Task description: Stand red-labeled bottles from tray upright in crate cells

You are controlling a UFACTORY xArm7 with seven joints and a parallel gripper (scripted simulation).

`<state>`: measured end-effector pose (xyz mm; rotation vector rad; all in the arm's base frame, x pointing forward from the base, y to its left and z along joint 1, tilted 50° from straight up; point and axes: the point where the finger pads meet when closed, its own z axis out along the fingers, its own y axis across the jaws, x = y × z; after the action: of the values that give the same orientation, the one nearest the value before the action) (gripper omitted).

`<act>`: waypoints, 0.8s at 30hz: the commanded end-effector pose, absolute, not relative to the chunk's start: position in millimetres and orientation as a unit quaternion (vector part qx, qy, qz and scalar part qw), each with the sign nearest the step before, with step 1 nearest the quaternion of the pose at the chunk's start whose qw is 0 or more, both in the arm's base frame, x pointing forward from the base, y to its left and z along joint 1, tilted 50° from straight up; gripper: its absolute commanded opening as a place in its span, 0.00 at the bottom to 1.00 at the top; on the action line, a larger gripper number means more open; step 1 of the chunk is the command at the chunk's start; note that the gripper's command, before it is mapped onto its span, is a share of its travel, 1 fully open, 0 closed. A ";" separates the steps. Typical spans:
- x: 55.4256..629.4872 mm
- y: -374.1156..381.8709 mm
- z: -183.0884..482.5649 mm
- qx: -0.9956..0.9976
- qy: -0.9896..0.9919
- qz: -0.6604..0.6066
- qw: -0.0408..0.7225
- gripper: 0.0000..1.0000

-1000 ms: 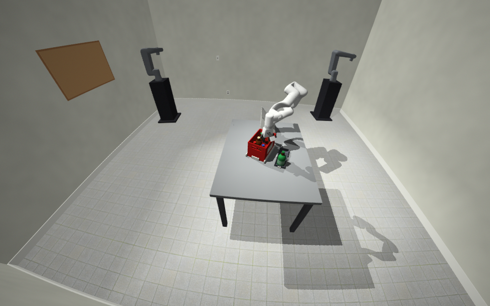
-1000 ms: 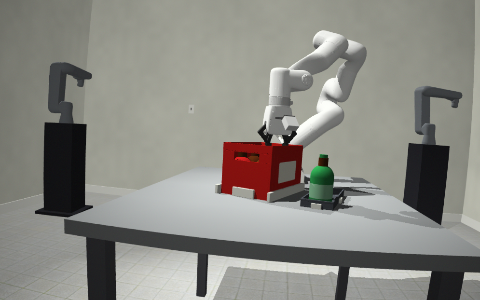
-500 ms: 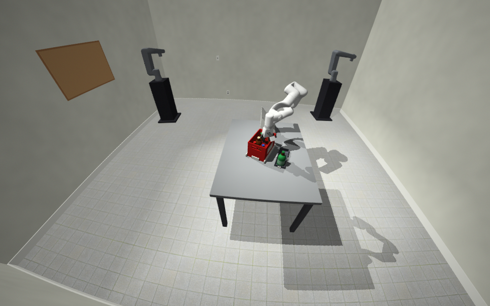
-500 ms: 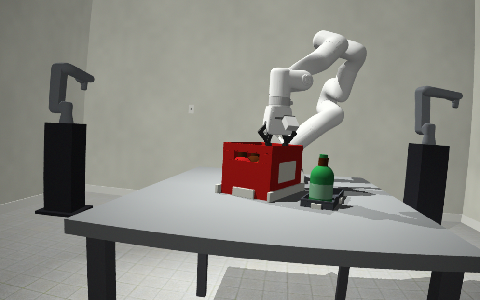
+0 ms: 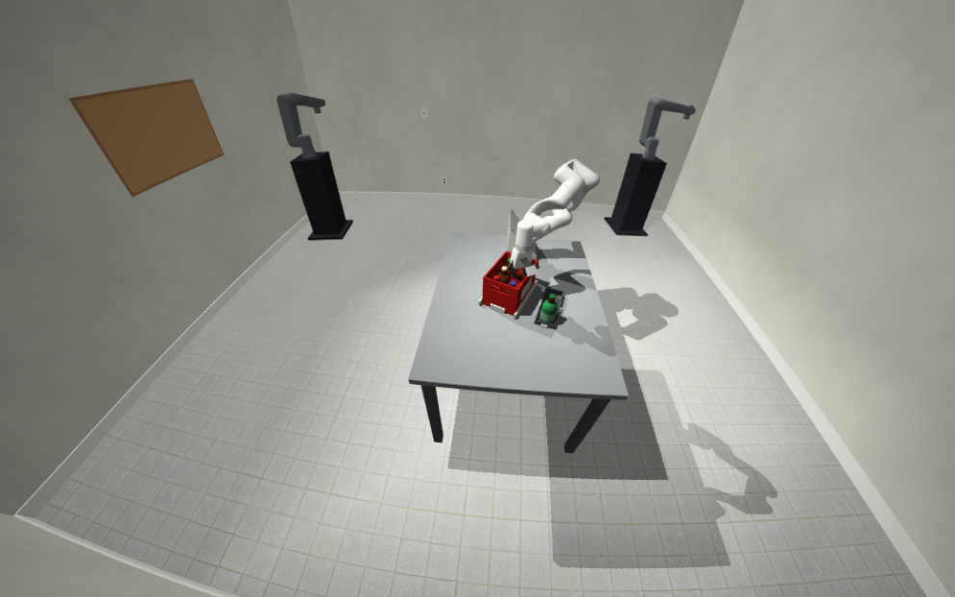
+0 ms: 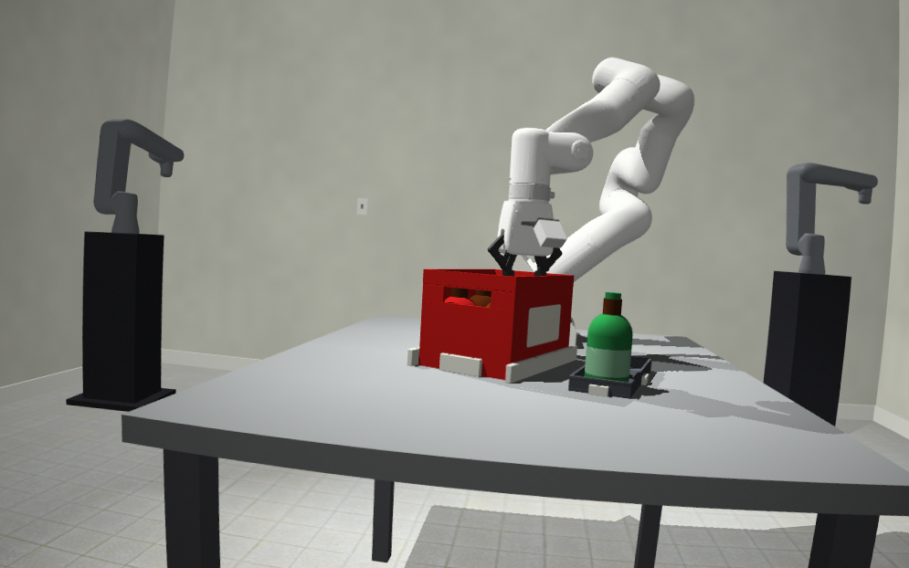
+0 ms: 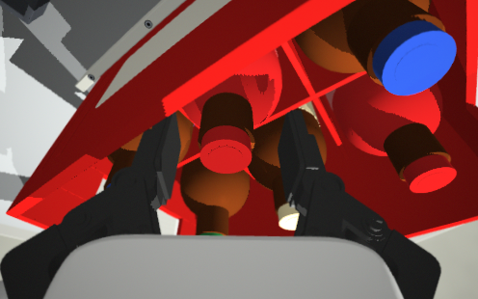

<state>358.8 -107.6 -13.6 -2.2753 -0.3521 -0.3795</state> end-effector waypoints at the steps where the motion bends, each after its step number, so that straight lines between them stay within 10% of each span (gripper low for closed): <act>1: 359.3 -109.7 -13.4 -0.897 -0.138 -0.150 0.391 0.65; 24: 355.8 -125.8 0.6 -0.897 -0.138 -0.150 0.391 0.65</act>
<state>356.7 -117.3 -5.3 -2.2754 -0.3521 -0.3795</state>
